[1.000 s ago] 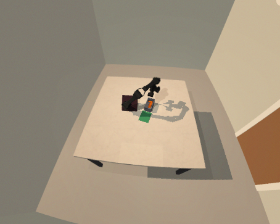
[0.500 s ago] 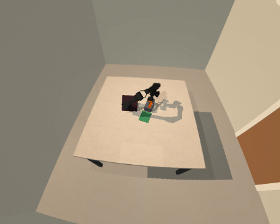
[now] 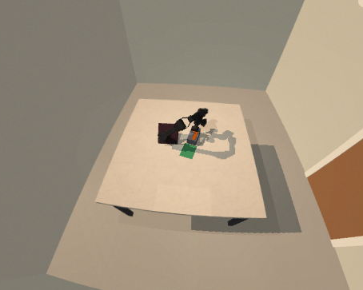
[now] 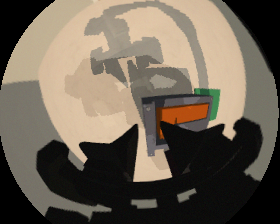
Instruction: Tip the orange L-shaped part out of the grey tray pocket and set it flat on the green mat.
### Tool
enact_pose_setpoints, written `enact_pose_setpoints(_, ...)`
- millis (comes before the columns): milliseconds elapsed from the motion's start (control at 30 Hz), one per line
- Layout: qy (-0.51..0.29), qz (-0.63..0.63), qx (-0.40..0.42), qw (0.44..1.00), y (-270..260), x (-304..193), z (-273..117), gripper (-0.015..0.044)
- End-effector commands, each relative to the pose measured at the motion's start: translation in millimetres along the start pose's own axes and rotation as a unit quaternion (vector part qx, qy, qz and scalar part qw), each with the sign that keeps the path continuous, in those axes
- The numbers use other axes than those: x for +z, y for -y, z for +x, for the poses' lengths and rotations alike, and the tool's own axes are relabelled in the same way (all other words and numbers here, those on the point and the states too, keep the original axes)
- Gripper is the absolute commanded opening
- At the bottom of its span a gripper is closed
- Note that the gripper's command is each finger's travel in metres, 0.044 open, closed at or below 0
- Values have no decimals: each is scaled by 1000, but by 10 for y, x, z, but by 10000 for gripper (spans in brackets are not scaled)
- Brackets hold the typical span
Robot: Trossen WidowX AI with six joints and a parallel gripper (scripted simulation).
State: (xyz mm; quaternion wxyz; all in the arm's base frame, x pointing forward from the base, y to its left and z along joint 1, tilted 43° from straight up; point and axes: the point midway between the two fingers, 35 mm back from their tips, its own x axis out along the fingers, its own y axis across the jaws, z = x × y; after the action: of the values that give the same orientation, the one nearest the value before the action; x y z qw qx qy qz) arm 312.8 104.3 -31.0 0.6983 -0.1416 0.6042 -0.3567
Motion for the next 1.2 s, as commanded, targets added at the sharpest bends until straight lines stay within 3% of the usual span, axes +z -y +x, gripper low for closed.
enact_pose_setpoints(0, -2, -5, -5, 1000, 20, -15, 100, 180)
enact_pose_setpoints(433, -2, -5, -6, 1000, 28, -19, 303, 180)
enact_pose_setpoints(1167, 2, 0, 0, 1000, 2, -3, 265, 180)
